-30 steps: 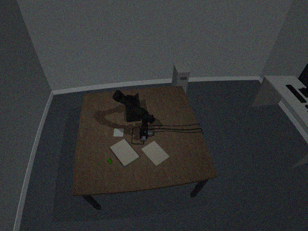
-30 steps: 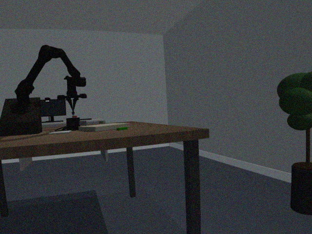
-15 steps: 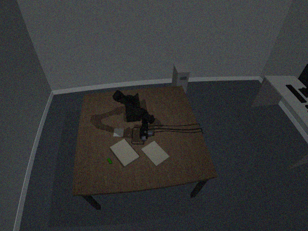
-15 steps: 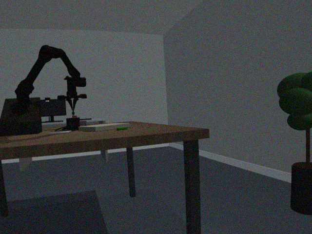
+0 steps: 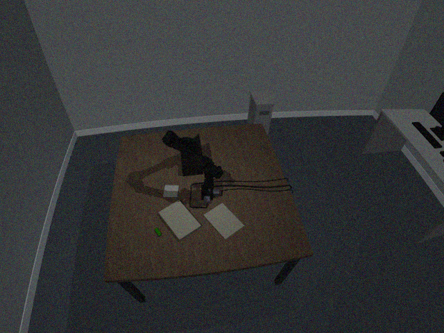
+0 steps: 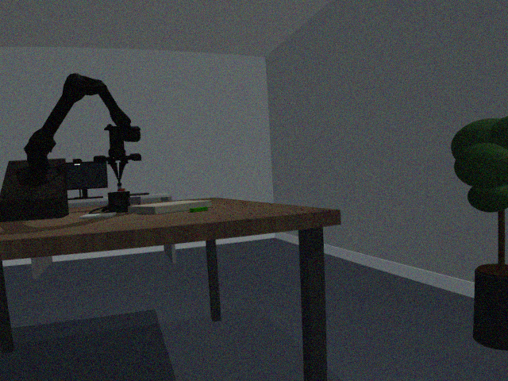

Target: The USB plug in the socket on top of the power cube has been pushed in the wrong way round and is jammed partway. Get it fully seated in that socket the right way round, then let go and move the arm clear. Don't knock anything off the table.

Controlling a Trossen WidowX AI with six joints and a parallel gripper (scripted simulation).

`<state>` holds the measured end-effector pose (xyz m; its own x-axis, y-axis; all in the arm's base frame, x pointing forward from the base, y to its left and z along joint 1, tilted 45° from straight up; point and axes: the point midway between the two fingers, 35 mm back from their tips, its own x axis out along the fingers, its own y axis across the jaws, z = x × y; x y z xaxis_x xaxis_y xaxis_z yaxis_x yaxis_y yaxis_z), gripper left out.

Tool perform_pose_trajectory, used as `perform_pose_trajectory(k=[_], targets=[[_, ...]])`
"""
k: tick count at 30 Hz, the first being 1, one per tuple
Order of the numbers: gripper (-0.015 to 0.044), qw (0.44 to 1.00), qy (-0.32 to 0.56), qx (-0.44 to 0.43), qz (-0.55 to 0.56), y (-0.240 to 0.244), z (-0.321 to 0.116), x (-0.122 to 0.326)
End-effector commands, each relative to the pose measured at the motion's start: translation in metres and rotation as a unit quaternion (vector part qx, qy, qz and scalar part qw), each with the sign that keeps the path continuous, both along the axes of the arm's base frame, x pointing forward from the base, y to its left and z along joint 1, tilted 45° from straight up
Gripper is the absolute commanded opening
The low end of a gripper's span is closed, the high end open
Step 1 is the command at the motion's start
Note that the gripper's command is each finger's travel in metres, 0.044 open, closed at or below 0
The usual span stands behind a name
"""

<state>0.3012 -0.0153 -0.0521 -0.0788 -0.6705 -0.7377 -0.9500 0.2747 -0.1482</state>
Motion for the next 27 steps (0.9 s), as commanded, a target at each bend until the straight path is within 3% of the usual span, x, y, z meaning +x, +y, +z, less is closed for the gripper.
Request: perform_pose_trajectory(k=[1,27], targets=[[0.0000,1.000,0.004,0.003,0.002,-0.0002,-0.0016,-0.0013],[0.0000,1.000,0.008,0.008,0.008,-0.0017,-0.0046,-0.0007]])
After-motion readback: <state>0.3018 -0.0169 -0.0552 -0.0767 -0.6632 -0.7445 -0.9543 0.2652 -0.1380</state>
